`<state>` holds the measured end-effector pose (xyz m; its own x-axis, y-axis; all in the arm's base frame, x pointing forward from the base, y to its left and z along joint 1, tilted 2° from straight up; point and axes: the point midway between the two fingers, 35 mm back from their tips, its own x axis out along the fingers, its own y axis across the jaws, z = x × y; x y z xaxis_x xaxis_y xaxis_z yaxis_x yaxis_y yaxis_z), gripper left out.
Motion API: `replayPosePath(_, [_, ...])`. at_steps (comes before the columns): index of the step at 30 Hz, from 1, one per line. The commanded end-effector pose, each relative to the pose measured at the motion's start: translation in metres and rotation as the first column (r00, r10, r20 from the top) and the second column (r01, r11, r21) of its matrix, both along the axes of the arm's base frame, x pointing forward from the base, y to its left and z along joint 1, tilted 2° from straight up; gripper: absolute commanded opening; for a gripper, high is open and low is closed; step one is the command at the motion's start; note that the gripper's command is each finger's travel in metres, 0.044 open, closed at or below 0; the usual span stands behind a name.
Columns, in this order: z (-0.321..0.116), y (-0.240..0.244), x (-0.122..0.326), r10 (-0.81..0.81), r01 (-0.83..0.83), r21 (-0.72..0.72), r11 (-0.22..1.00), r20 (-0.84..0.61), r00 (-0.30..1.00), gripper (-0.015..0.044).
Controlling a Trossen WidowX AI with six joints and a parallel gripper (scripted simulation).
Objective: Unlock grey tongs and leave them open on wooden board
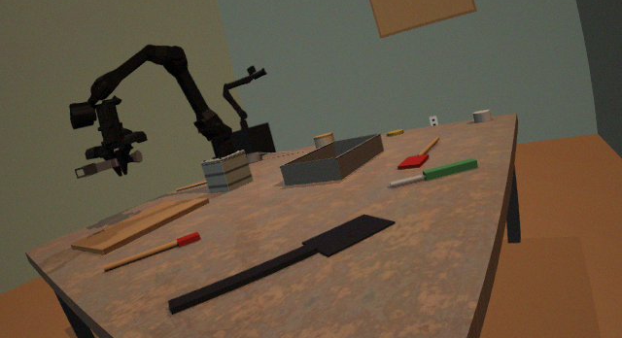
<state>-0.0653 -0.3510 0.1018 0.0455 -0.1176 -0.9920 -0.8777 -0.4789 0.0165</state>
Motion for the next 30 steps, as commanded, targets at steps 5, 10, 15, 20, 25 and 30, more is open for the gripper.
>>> replayPosePath(5, [0.006, 0.002, 0.001, 0.028, -0.026, 0.042, 0.999, -0.044, 0.999, -0.015])
replayPosePath(10, [0.006, 0.002, 0.001, 0.028, -0.026, 0.042, 0.999, -0.044, 0.999, -0.015])
replayPosePath(15, [-0.001, 0.001, 0.001, 0.028, -0.026, 0.042, 0.999, -0.043, 0.999, -0.015])
replayPosePath(20, [-0.009, -0.001, 0.001, 0.028, -0.026, 0.042, 0.999, -0.043, 0.999, -0.015])
replayPosePath(25, [-0.017, -0.003, 0.001, 0.028, -0.026, 0.042, 0.999, -0.043, 0.999, -0.015])
replayPosePath(30, [-0.025, -0.004, 0.0, 0.028, -0.026, 0.042, 0.999, -0.043, 0.999, -0.015])
